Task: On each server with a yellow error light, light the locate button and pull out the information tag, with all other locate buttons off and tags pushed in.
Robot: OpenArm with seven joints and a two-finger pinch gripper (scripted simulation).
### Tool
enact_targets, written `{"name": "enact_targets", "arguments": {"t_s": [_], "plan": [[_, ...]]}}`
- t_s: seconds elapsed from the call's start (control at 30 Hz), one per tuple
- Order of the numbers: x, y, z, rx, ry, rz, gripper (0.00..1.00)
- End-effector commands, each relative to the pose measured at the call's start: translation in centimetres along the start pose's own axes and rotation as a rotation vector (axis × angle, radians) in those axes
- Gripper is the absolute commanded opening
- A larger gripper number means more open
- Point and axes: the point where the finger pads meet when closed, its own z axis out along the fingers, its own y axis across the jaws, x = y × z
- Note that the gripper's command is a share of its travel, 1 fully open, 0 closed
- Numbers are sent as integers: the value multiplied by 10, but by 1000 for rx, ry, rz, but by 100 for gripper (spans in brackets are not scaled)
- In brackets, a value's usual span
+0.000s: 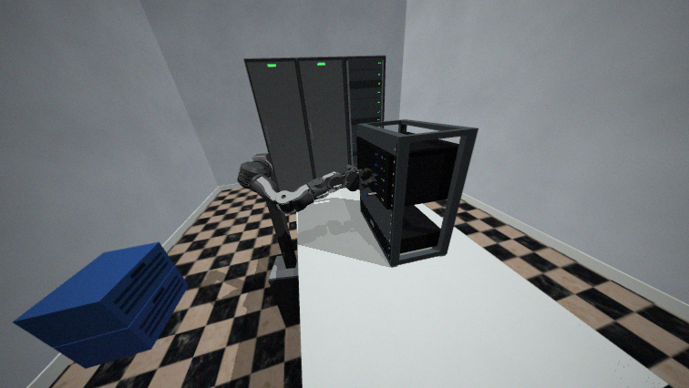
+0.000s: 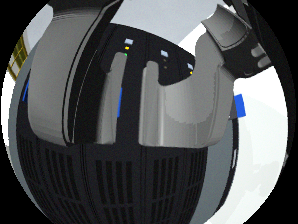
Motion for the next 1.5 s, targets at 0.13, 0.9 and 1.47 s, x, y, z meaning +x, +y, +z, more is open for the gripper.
{"name": "enact_targets", "arguments": {"t_s": [0.13,0.9,1.47], "plan": [[2,3,2,-11,12,-10,10],[3,10,2,-14,14,-10,10],[3,9,2,-13,14,-10,10]]}}
